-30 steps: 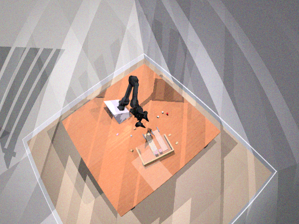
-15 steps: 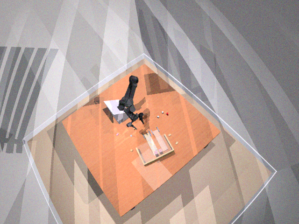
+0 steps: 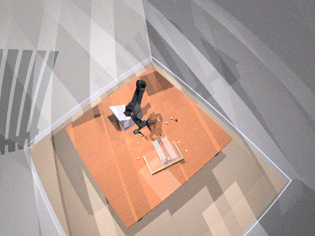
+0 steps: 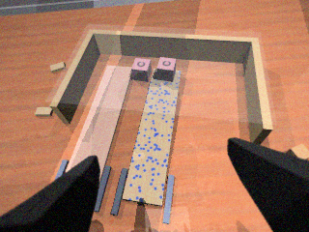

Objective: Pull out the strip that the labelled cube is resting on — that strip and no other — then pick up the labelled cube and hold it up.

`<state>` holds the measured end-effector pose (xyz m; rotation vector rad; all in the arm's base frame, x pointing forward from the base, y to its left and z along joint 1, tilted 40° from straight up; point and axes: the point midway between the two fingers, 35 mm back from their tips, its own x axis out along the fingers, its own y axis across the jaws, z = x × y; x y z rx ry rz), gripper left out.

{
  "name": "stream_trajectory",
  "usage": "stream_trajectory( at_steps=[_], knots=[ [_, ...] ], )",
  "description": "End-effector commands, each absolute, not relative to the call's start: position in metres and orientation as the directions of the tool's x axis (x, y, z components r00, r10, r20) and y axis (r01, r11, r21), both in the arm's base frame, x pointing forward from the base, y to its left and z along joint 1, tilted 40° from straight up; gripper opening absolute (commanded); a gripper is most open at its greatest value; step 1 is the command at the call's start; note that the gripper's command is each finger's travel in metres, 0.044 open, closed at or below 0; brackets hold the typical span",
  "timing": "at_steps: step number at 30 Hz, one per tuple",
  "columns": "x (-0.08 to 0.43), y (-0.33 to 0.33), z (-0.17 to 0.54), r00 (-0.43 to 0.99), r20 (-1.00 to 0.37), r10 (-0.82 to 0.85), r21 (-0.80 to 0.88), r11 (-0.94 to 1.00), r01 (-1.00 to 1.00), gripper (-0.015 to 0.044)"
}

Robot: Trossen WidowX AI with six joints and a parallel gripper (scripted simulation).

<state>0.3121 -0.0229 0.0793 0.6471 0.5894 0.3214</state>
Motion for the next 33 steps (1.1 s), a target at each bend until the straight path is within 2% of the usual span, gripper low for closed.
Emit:
stream_trajectory(
  at_steps=[1,11,20,33],
  knots=[
    [0.331,-0.018,0.071,0.725,-0.483,0.492,0.666,0.743,-0.061,0.0269],
    [0.373,0.022,0.038,0.376,-0.694,0.614,0.686,0.722,0.088,0.0006],
    [0.380,0.067,0.017,0.006,-0.766,0.643,0.633,0.753,0.180,0.0000],
    [0.379,0.073,0.013,-0.001,-0.767,0.642,0.631,0.754,0.182,0.0000]
  ],
)
